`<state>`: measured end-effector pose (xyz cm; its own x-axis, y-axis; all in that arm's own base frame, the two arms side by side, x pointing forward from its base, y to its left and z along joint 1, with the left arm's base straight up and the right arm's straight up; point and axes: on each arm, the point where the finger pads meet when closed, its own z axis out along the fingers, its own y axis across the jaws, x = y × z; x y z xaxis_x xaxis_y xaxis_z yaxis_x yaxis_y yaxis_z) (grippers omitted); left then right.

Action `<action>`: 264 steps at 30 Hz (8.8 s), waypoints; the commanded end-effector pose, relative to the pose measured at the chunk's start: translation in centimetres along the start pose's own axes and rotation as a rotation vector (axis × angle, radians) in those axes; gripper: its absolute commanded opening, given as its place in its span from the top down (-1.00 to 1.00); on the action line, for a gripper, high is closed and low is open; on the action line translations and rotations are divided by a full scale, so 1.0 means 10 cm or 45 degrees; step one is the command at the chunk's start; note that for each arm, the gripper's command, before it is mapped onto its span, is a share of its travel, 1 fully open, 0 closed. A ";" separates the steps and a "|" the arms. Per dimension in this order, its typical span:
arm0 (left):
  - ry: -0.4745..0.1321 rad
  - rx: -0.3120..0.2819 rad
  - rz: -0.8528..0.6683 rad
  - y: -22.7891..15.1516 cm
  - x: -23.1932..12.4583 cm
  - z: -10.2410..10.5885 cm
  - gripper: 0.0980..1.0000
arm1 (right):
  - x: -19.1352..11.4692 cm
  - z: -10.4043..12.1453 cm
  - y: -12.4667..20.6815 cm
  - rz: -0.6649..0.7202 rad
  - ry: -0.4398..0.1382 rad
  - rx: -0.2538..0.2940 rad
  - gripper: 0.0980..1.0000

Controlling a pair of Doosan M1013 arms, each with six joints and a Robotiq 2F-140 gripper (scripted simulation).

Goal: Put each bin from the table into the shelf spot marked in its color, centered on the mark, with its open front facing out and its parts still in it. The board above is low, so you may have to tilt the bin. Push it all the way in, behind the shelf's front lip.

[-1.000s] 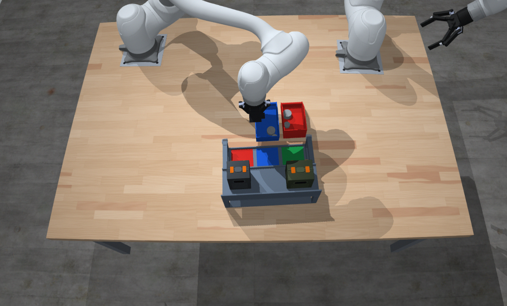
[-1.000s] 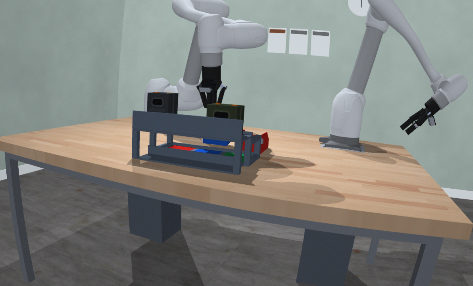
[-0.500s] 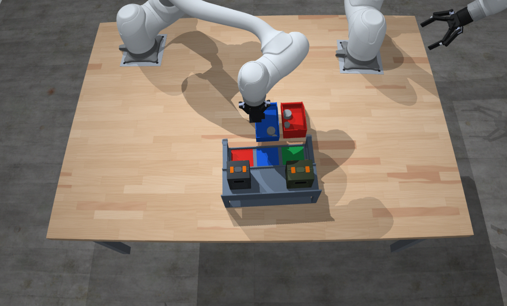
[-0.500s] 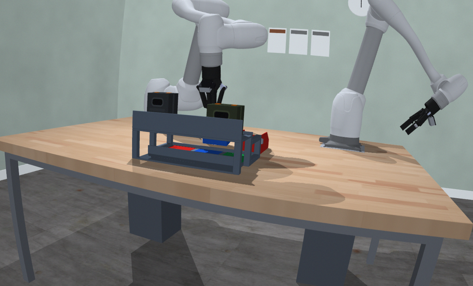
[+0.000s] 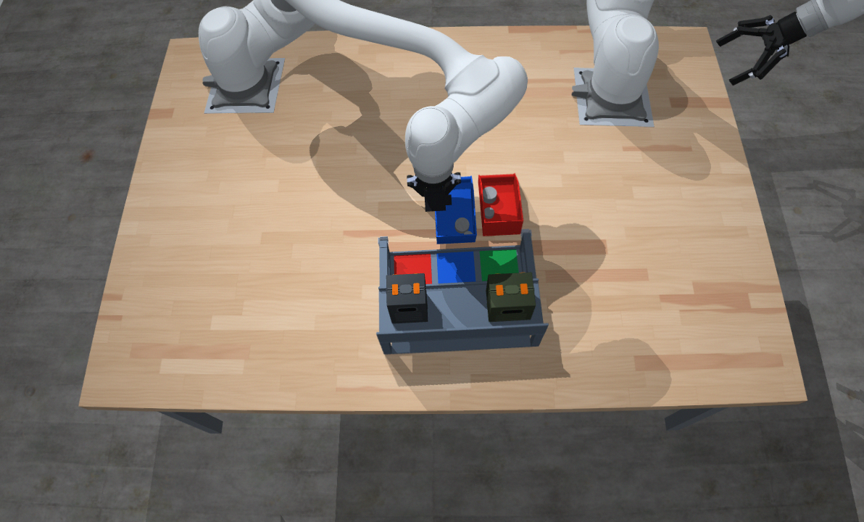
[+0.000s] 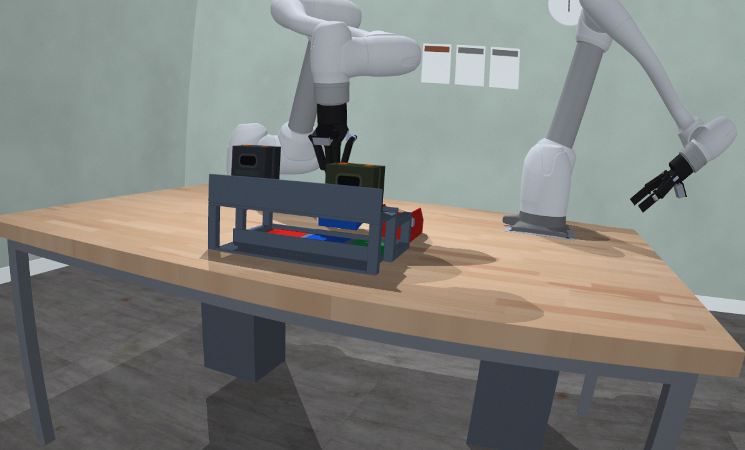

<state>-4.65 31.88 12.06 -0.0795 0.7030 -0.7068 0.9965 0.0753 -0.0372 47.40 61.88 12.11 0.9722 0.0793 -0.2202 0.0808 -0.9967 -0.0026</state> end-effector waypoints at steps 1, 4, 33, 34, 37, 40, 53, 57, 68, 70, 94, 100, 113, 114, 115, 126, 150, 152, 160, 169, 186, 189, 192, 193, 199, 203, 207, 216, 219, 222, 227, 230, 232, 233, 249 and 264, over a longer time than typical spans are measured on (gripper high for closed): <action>0.001 0.000 0.000 0.00 0.00 0.00 -1.00 | 0.02 -0.02 0.00 0.000 0.001 0.002 1.00; 0.001 0.000 0.000 0.00 0.00 0.00 -1.00 | 0.03 -0.02 0.00 0.000 0.001 0.002 1.00; 0.001 0.000 0.000 0.00 0.00 0.00 -1.00 | 0.29 -0.07 0.00 0.000 0.001 0.002 1.00; 0.001 0.000 0.000 0.00 0.00 0.00 -1.00 | 0.30 -0.08 0.00 0.000 0.001 0.002 1.00; 0.001 0.000 0.000 0.00 0.00 0.00 -1.00 | 0.32 -0.08 0.00 0.000 0.001 0.002 1.00; 0.001 0.000 0.000 0.00 0.00 0.00 -1.00 | 0.35 -0.09 0.00 0.000 0.002 0.002 1.00; 0.001 0.000 0.000 0.00 0.00 0.00 -1.00 | 0.50 -0.12 0.00 0.000 0.002 0.002 1.00; 0.001 0.000 0.000 0.00 0.00 0.00 -1.00 | 0.53 -0.13 0.00 0.000 0.002 0.002 1.00; 0.001 0.000 0.000 0.00 0.00 0.00 -1.00 | 0.65 -0.15 0.00 0.000 0.002 0.002 1.00; 0.001 0.000 0.000 0.00 0.00 0.00 -1.00 | 0.66 -0.15 0.00 0.000 0.002 0.002 1.00; 0.001 0.000 0.000 0.00 0.00 0.00 -1.00 | 0.81 -0.19 0.00 0.000 0.002 0.002 1.00; 0.001 0.000 0.000 0.00 0.00 0.00 -1.00 | 0.83 -0.19 0.00 0.000 0.002 0.002 1.00; 0.001 0.000 0.000 0.00 0.00 0.00 -1.00 | 0.86 -0.20 0.00 0.000 0.002 0.002 1.00; 0.001 0.000 0.000 0.00 0.00 0.00 -1.00 | 0.86 -0.20 0.00 0.000 0.002 0.002 1.00; 0.001 0.000 0.000 0.00 0.00 0.00 -1.00 | 0.86 -0.20 0.00 0.000 0.002 0.002 1.00; 0.001 0.000 0.000 0.00 0.00 0.00 -1.00 | 0.86 -0.20 0.00 0.000 0.002 0.002 1.00; 0.001 0.000 0.000 0.00 0.00 0.00 -1.00 | 0.86 -0.19 0.00 0.000 0.002 0.002 1.00; 0.001 0.000 0.000 0.00 0.00 0.00 -1.00 | 0.86 -0.19 0.00 0.000 0.002 0.002 1.00; 0.001 0.000 0.000 0.00 0.00 0.00 -1.00 | 0.86 -0.18 0.00 0.000 0.002 0.002 1.00; 0.001 0.000 0.000 0.00 0.00 0.00 -1.00 | 0.87 -0.16 0.00 0.000 0.002 0.002 1.00; 0.001 0.000 0.000 0.00 0.00 0.00 -1.00 | 0.88 -0.11 0.00 0.000 0.002 0.002 1.00; 0.001 0.000 0.000 0.00 0.00 0.00 -1.00 | 0.88 -0.10 0.00 0.000 0.002 0.002 1.00; 0.001 0.000 0.000 0.00 0.00 0.00 -1.00 | 0.88 -0.10 0.00 0.000 0.002 0.002 1.00; 0.001 0.000 0.000 0.00 0.00 0.00 -1.00 | 0.89 -0.09 0.00 0.000 0.002 0.002 1.00; 0.001 0.000 0.000 0.00 0.00 0.00 -1.00 | 0.89 -0.07 0.00 0.000 0.002 0.002 1.00; 0.001 0.000 0.000 0.00 0.00 0.00 -1.00 | 0.89 -0.06 0.00 0.000 0.002 0.002 1.00; 0.001 0.000 0.000 0.00 0.00 0.00 -1.00 | 0.89 -0.06 0.00 0.000 0.002 0.002 1.00; 0.001 0.000 0.000 0.00 0.00 0.00 -1.00 | 0.90 -0.04 0.00 0.000 0.002 0.002 1.00; 0.001 0.000 0.000 0.00 0.00 0.00 -1.00 | 0.90 -0.04 0.00 0.000 0.002 0.002 1.00; 0.001 0.000 0.000 0.00 0.00 0.00 -1.00 | 0.90 -0.04 0.00 0.000 0.002 0.002 1.00; 0.001 0.000 0.000 0.00 0.00 0.00 -1.00 | 0.90 -0.04 0.00 0.000 0.002 0.002 1.00; 0.001 0.000 0.000 0.00 0.00 0.00 -1.00 | 0.90 -0.04 0.00 0.000 0.002 0.002 1.00; 0.001 0.000 0.000 0.00 0.00 0.00 -1.00 | 0.90 -0.04 0.00 0.000 0.002 0.002 1.00; 0.001 0.000 0.000 0.00 0.00 0.00 -1.00 | 0.90 -0.04 0.00 0.000 0.002 0.002 1.00; 0.001 0.000 0.000 0.00 0.00 0.00 -1.00 | 0.90 -0.04 0.00 0.000 0.004 0.002 1.00; 0.001 0.000 0.000 0.00 0.00 0.00 -1.00 | 0.96 -0.04 0.00 0.000 0.028 0.002 1.00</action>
<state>-4.65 31.88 12.06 -0.0795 0.7030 -0.7068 0.9965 0.0753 -0.0372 56.71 62.63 10.26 0.9759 0.0795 -0.2034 0.0807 -0.9967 -0.0027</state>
